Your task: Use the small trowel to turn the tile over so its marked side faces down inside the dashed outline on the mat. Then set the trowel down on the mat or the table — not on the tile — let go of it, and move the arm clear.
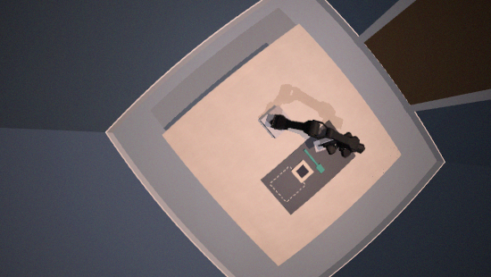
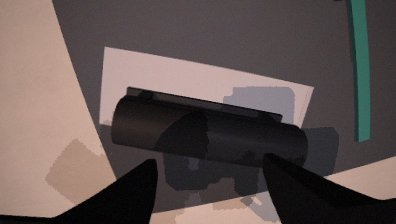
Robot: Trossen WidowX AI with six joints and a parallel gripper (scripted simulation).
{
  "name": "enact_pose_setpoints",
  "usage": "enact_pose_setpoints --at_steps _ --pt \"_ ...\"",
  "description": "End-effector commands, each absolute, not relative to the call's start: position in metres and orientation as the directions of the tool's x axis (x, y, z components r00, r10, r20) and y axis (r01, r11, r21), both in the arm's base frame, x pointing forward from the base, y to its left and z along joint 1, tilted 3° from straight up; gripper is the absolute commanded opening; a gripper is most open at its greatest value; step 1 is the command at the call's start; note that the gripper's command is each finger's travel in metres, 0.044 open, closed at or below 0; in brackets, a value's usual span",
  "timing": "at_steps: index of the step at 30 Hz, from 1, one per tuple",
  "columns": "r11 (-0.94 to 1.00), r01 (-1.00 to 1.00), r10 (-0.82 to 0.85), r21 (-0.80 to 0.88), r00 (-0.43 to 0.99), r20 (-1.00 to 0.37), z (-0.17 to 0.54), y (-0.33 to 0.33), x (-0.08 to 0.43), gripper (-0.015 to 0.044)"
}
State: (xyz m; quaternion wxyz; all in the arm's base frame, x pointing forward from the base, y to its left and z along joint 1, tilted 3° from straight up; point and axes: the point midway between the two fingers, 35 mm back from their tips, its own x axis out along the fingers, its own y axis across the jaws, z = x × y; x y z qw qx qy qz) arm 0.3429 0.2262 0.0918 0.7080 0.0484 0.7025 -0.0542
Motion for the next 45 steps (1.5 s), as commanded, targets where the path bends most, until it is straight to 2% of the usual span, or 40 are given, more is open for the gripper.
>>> enact_pose_setpoints --at_steps 1,12,25,35,45 --pt "0.966 0.258 -0.007 -0.006 0.005 -1.0 0.0925 0.2258 0.3425 0.027" --pt "0.8 0.6 -0.007 -0.003 0.005 -1.0 0.0925 0.2252 0.3425 0.027" --pt "0.458 0.889 -0.008 0.001 0.005 -1.0 0.0926 0.2245 0.3426 0.027" --pt "0.127 0.992 -0.008 0.004 0.005 -1.0 0.0926 0.2239 0.3426 0.027" --pt "-0.219 0.976 -0.008 0.006 0.004 -1.0 0.0927 0.2233 0.3427 0.027"
